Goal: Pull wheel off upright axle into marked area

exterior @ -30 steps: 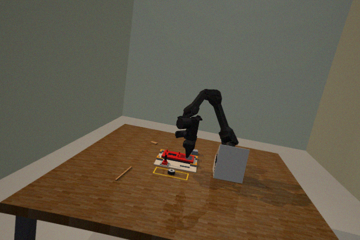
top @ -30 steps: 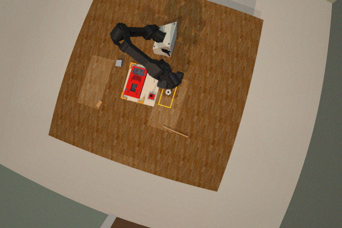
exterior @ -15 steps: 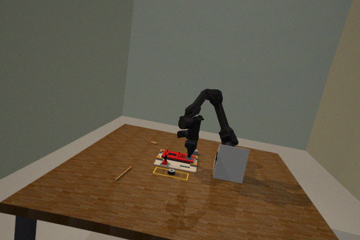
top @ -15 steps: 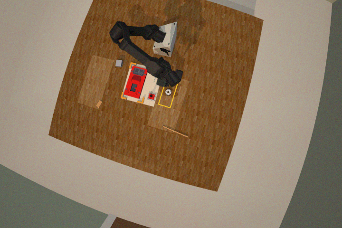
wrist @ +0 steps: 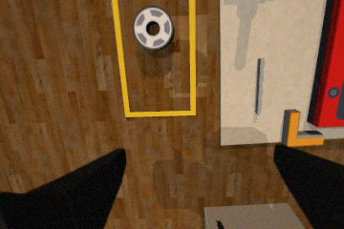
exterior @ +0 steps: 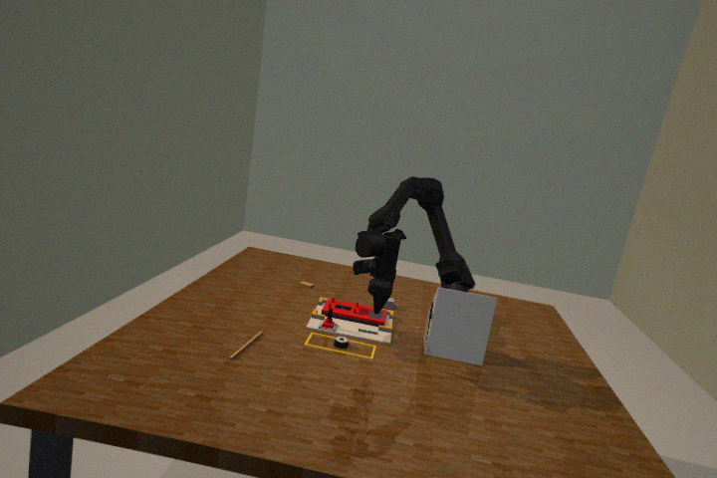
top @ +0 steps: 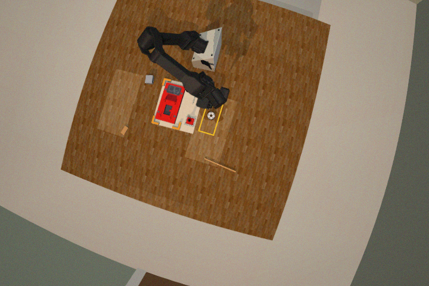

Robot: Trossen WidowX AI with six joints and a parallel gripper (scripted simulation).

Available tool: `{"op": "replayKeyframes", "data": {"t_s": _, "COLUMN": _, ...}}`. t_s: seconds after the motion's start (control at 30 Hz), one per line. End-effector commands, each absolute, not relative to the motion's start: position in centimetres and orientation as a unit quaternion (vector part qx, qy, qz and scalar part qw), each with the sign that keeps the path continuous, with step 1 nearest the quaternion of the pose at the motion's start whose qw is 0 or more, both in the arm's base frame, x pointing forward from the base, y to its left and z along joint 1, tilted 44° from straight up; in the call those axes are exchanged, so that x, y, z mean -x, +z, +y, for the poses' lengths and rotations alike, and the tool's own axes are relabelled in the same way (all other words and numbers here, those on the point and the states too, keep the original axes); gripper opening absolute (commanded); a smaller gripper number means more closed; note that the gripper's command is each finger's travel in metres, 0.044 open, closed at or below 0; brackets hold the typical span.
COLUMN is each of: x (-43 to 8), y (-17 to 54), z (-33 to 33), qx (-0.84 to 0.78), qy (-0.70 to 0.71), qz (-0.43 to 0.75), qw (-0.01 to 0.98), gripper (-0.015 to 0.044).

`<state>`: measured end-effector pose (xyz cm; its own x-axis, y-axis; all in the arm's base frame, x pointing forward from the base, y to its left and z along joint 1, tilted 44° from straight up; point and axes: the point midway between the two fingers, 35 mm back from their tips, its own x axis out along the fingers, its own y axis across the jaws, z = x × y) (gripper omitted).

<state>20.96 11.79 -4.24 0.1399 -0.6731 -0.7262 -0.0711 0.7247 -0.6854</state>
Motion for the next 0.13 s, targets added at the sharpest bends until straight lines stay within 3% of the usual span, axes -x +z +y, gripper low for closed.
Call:
{"op": "replayKeyframes", "data": {"t_s": 0.0, "x": -20.88, "y": -4.23, "z": 11.77, "qx": 0.299, "qy": -0.219, "qz": 0.619, "qw": 0.692, "gripper": 0.0440}}
{"op": "replayKeyframes", "data": {"t_s": 0.1, "x": -20.88, "y": -4.23, "z": 11.77, "qx": 0.299, "qy": -0.219, "qz": 0.619, "qw": 0.692, "gripper": 0.0440}}
